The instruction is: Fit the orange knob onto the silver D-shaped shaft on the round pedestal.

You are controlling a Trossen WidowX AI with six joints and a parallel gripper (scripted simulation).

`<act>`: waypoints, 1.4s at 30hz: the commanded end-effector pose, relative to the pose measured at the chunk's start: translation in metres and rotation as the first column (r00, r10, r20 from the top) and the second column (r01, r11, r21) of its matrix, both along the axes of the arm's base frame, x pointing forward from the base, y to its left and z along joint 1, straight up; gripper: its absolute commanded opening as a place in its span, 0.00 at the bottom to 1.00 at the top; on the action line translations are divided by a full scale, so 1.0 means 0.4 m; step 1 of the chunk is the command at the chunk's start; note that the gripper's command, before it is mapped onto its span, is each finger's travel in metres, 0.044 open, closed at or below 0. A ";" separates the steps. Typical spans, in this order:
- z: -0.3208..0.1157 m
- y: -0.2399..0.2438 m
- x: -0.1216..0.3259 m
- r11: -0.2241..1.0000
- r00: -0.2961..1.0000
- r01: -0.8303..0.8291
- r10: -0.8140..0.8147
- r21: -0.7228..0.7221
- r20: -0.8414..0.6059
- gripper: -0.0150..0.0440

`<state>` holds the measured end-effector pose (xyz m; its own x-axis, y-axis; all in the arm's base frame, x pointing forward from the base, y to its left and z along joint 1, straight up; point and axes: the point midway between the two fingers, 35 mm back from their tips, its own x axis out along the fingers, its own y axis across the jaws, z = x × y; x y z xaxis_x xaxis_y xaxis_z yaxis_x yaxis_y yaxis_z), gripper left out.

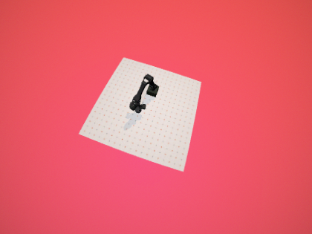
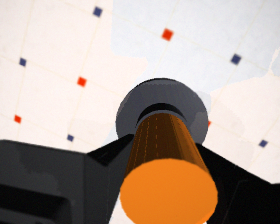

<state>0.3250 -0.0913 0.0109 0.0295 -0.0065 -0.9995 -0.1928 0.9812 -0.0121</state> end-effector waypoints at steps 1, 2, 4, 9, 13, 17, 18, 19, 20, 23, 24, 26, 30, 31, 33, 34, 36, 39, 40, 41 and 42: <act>0.001 0.000 0.000 1.000 1.000 0.004 -0.004 0.000 0.001 0.25; 0.001 0.000 0.000 1.000 1.000 0.004 -0.004 0.000 0.001 0.30; 0.001 0.000 0.000 1.000 1.000 0.004 -0.004 0.000 0.001 0.39; 0.001 0.000 0.000 1.000 1.000 0.004 -0.004 0.000 0.001 0.61; 0.001 0.000 0.000 1.000 1.000 0.004 -0.004 0.000 0.001 0.79; 0.001 0.000 0.000 1.000 1.000 0.004 -0.004 0.000 0.001 0.97; 0.001 0.000 0.000 1.000 1.000 0.004 -0.004 0.000 0.001 1.00; 0.001 0.000 0.000 1.000 1.000 0.004 -0.004 0.000 0.001 1.00; 0.001 0.000 0.000 1.000 1.000 0.004 -0.004 0.000 0.001 1.00; 0.008 0.000 0.001 1.000 1.000 0.003 -0.003 0.000 0.001 1.00; 0.031 -0.001 0.004 1.000 1.000 0.003 -0.003 0.000 0.001 1.00; 0.117 -0.002 0.007 1.000 1.000 0.002 -0.002 0.000 0.001 1.00; 0.237 0.001 -0.006 1.000 1.000 0.000 0.000 0.000 0.000 1.00; 0.237 0.001 -0.006 1.000 1.000 0.000 0.000 0.000 0.000 1.00; 0.238 0.000 -0.002 1.000 1.000 0.000 0.000 0.000 0.000 1.00; 0.238 -0.002 0.005 1.000 1.000 0.000 0.000 0.000 0.001 1.00; 0.238 -0.002 0.007 1.000 1.000 0.000 0.000 0.000 0.001 1.00; 0.238 -0.002 0.007 1.000 1.000 0.000 0.000 0.000 0.001 1.00; 0.238 -0.002 0.007 1.000 1.000 0.000 0.000 0.000 0.001 1.00; 0.238 -0.002 0.007 1.000 1.000 0.000 0.000 0.000 0.001 1.00; 0.238 -0.002 0.007 1.000 1.000 0.000 0.000 0.000 0.001 1.00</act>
